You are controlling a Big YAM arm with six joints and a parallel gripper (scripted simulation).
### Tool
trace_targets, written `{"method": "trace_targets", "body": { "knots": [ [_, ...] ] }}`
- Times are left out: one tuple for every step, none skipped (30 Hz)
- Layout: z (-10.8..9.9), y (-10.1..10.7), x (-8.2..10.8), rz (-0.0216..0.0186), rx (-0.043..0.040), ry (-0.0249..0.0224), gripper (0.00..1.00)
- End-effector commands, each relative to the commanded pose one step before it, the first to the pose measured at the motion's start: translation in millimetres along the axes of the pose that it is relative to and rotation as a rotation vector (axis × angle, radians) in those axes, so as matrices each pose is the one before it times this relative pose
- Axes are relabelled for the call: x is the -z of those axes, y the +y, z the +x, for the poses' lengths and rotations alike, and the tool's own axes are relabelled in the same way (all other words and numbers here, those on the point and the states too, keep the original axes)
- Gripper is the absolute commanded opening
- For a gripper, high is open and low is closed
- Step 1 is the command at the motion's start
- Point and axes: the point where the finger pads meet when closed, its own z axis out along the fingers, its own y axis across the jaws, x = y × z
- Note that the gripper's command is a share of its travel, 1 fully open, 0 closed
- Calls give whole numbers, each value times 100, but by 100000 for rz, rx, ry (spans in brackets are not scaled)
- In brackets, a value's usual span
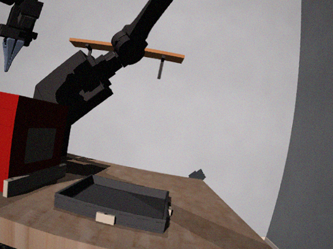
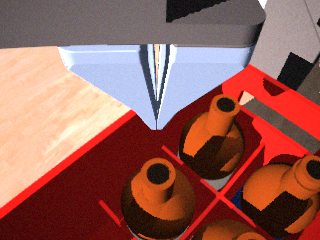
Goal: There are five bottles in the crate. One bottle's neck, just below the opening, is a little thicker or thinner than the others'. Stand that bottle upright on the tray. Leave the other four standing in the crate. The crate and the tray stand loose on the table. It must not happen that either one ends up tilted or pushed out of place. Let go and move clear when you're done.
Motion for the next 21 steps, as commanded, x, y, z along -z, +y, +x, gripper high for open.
{"method": "trace_targets", "body": {
  "knots": [
    [-1245, -389, 924, 1482, 1053, -611, 0],
    [-208, -14, 4, 41, 181, 58, 0],
    [-442, -56, 9, 196, 647, 76, 0],
    [-418, -170, 62, 323, 735, -62, 0],
    [-264, -189, 109, 351, 340, -132, 0],
    [-86, 0, 3, -1, 3, 7, 0],
    [-62, 0, 2, -2, 2, 3, 0],
    [-27, -1, 1, 6, 1, 21, 0],
    [153, 175, -96, -323, -220, 137, 0],
    [219, 247, -135, -462, -113, 172, 61],
    [35, 40, -22, -75, 73, 27, 61],
    [98, -84, 127, 210, -295, -202, 61],
    [62, -53, 80, 132, -185, -127, 61],
    [12, -9, 14, 22, -34, -22, 61],
    [-1, 0, 0, 0, 2, 0, 61],
    [0, 0, 0, -1, 0, 0, 61],
    [0, 0, 0, 0, 0, 0, 61],
    [0, 0, 0, 0, 0, 0, 61],
    [0, 0, 0, 0, 0, 0, 61],
    [0, 0, 0, 0, 0, 0, 61],
    [0, 0, 0, 0, 0, 0, 61]
  ]
}}
